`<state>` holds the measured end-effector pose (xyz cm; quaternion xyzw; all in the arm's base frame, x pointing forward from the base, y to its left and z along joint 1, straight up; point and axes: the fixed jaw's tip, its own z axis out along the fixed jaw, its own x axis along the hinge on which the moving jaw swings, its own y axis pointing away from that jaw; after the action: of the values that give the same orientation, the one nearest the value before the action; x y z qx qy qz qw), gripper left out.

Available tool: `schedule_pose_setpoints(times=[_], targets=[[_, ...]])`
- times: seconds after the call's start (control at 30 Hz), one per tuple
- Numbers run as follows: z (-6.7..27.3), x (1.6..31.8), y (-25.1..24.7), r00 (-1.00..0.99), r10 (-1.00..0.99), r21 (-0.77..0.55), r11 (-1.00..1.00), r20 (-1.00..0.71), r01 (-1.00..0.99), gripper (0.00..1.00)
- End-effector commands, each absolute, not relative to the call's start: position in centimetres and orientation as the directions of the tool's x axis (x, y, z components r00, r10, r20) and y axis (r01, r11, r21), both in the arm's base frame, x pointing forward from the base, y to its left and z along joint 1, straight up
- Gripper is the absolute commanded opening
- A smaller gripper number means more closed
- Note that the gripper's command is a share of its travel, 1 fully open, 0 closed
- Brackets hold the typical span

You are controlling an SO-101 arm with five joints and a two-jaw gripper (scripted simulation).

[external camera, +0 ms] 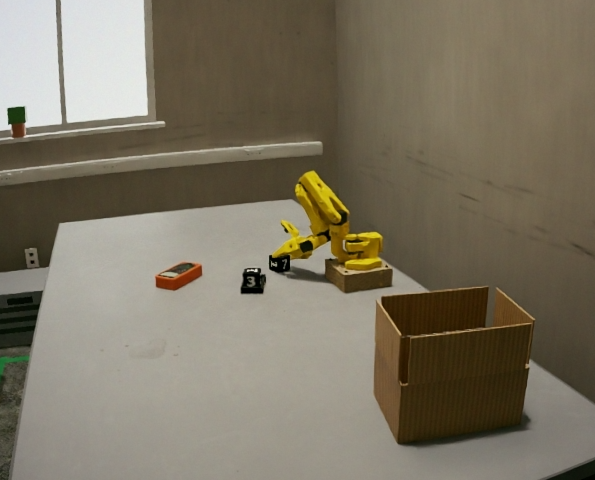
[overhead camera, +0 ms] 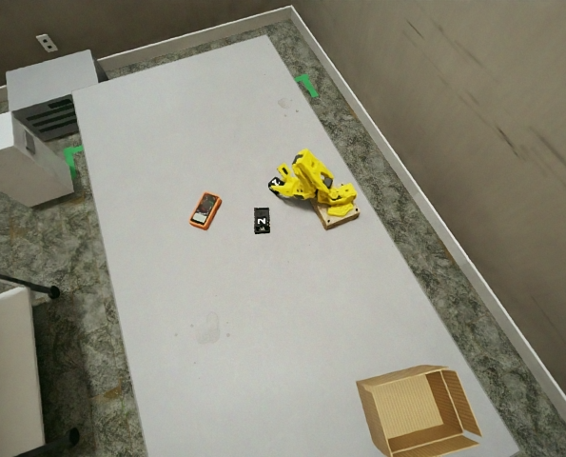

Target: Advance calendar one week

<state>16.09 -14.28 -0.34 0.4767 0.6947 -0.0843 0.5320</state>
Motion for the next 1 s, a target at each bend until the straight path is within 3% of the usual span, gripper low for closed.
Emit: schedule_pose_setpoints(times=[0.0,0.97], targets=[[0.40,15.76,-13.91,0.172,0.675,0.553,0.401,-0.717,0.731,0.36],[0.25,15.69,-13.77,0.173,0.682,0.553,0.389,-0.711,0.737,0.36]])
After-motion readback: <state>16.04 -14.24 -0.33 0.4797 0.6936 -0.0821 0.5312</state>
